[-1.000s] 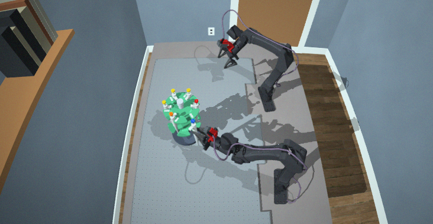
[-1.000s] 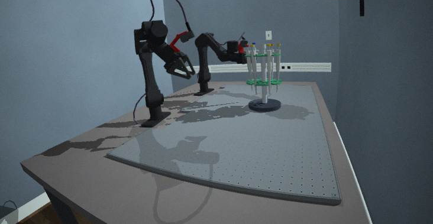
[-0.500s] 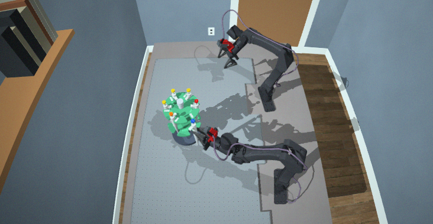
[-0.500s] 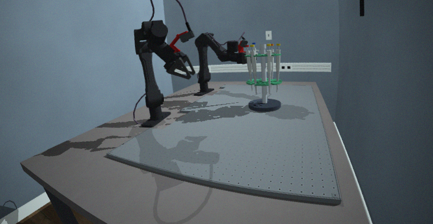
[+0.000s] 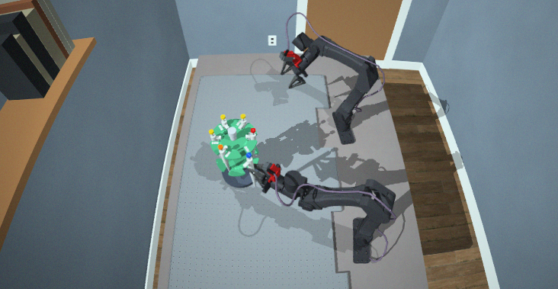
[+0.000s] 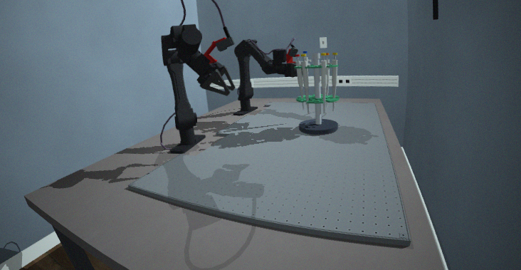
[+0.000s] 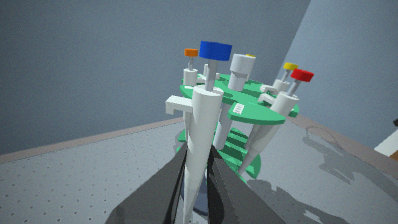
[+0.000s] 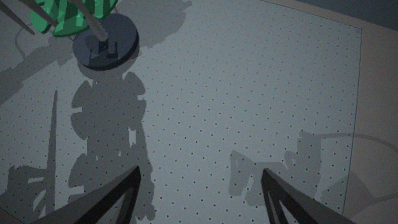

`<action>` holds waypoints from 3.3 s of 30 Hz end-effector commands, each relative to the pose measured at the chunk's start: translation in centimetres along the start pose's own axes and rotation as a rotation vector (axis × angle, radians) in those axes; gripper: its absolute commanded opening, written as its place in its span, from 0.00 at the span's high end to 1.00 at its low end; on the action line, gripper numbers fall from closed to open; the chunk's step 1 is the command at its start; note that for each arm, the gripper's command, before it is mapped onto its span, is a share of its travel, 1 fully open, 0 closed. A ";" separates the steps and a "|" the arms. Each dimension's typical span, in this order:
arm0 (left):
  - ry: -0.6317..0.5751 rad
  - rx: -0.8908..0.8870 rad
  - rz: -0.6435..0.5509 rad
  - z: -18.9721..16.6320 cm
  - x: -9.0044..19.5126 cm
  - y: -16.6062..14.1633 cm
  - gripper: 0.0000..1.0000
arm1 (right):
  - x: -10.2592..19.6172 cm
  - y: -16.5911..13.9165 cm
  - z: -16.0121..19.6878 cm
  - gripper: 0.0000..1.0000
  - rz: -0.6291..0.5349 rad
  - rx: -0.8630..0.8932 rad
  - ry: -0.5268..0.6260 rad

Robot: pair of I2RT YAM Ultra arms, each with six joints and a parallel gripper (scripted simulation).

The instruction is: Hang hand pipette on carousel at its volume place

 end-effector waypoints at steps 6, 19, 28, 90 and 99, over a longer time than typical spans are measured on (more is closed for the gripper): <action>-0.004 -0.006 -0.059 -0.9 -1.6 2.2 0.88 | 0.6 0.8 -0.3 0.00 -0.037 0.022 -0.016; -0.003 -0.011 -0.100 -1.1 -1.6 3.6 0.88 | 0.6 0.8 -0.3 0.00 -0.037 0.022 -0.016; -0.003 -0.011 -0.100 -1.1 -1.6 3.6 0.88 | 0.6 0.8 -0.3 0.00 -0.037 0.022 -0.016; -0.001 -0.013 -0.106 -0.6 -1.6 3.5 0.88 | 0.6 0.8 -0.3 0.00 -0.037 0.022 -0.016; -0.001 -0.013 -0.106 -0.6 -1.6 3.5 0.88 | 0.6 0.8 -0.3 0.00 -0.037 0.022 -0.016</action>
Point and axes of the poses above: on each arm, the point where the finger pads meet when closed, its own x axis back along the fingers, its own z axis across the jaws, y = z × x, the point moved 8 cm from there along x, back along the fingers, and after that the axes turned 1 degree about x, right-handed, at the moved point
